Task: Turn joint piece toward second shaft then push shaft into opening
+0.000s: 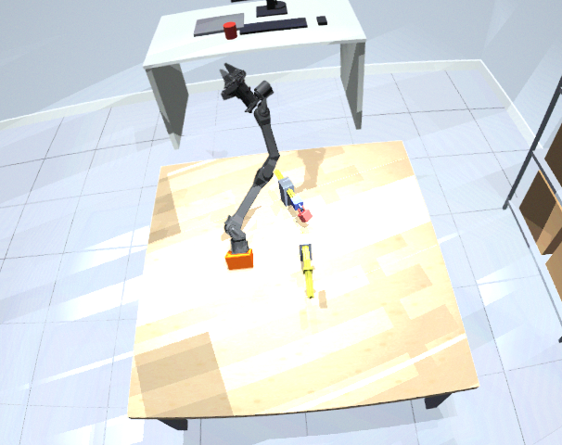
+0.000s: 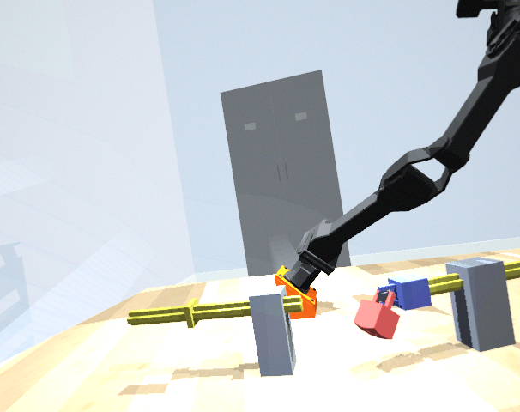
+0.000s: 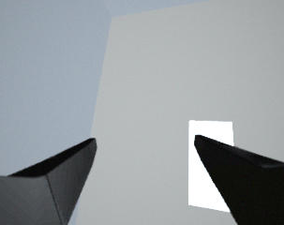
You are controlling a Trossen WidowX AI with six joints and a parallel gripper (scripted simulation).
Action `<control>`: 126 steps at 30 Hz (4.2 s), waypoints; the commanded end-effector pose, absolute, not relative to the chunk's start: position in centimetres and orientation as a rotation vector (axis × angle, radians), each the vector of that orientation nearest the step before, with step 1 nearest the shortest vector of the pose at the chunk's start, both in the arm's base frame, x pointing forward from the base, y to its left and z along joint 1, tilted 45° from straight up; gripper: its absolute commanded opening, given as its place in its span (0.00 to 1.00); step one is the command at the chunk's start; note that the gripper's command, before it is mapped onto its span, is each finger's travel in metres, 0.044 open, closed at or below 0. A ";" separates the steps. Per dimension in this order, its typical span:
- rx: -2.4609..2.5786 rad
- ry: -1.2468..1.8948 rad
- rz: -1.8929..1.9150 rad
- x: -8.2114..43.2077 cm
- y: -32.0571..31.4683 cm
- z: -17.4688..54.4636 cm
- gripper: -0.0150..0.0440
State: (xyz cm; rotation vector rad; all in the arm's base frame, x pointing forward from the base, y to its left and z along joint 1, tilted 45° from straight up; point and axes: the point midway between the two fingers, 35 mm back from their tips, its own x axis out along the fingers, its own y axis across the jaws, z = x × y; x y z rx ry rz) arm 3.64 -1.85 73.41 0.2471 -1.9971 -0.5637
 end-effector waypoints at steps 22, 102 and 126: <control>0.593 -1.893 -0.900 -4.6 -8.9 69.0 1.00; 1.312 0.095 -0.928 17.7 -28.4 38.8 1.00; 1.115 0.757 -0.483 27.4 -19.3 29.4 1.00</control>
